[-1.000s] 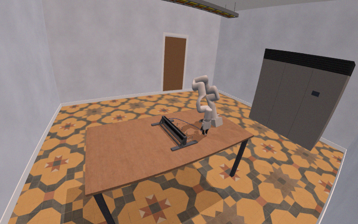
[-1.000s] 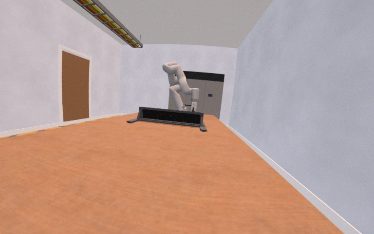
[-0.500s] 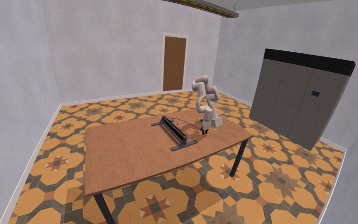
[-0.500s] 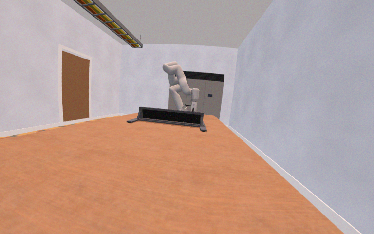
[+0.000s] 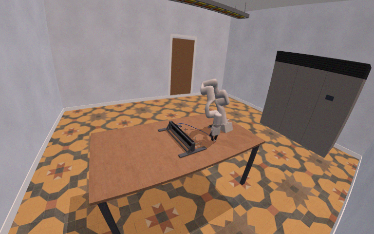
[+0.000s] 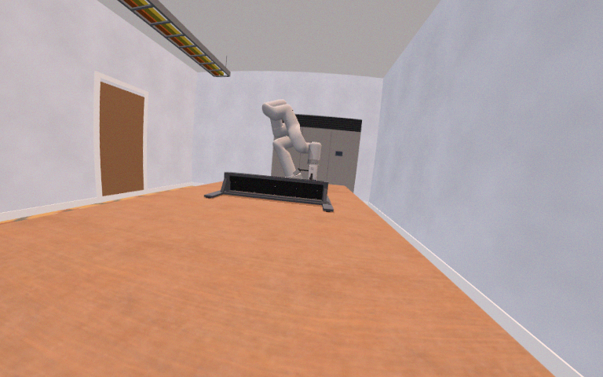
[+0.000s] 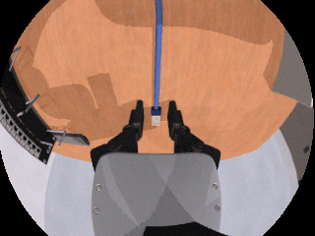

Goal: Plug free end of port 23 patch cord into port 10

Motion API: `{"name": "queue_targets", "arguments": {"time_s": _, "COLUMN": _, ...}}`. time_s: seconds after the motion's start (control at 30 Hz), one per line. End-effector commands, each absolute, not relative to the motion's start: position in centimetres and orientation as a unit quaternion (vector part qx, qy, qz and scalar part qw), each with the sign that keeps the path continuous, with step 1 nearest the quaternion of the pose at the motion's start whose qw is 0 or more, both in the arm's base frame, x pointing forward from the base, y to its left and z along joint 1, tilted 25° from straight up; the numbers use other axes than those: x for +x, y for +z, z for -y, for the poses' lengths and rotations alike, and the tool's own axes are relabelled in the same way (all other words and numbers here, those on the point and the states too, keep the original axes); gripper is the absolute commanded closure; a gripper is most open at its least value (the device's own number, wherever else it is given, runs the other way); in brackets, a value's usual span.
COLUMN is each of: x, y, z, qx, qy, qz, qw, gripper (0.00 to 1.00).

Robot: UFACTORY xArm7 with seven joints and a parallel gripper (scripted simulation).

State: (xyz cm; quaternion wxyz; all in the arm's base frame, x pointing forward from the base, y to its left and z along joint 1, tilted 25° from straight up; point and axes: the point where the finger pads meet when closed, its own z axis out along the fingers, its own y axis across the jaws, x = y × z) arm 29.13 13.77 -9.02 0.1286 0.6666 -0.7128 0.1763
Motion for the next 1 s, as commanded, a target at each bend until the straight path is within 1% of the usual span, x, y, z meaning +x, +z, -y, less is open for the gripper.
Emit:
{"name": "queue_targets", "arguments": {"time_s": 0.0, "x": 29.21, "y": -8.98, "z": -13.9, "qx": 0.667, "qy": 0.176, "qz": 0.713, "qw": 0.127, "gripper": 0.62}}
{"name": "queue_targets", "arguments": {"time_s": 0.03, "x": 29.21, "y": -8.98, "z": -13.9, "qx": 0.667, "qy": 0.176, "qz": 0.713, "qw": 0.127, "gripper": 0.62}}
{"name": "queue_targets", "arguments": {"time_s": 0.07, "x": 29.21, "y": -8.98, "z": -13.9, "qx": 0.667, "qy": 0.176, "qz": 0.713, "qw": 0.127, "gripper": 1.0}}
{"name": "queue_targets", "arguments": {"time_s": 0.97, "x": 29.12, "y": -9.01, "z": -13.8, "qx": 0.667, "qy": 0.176, "qz": 0.713, "qw": 0.128, "gripper": 1.0}}
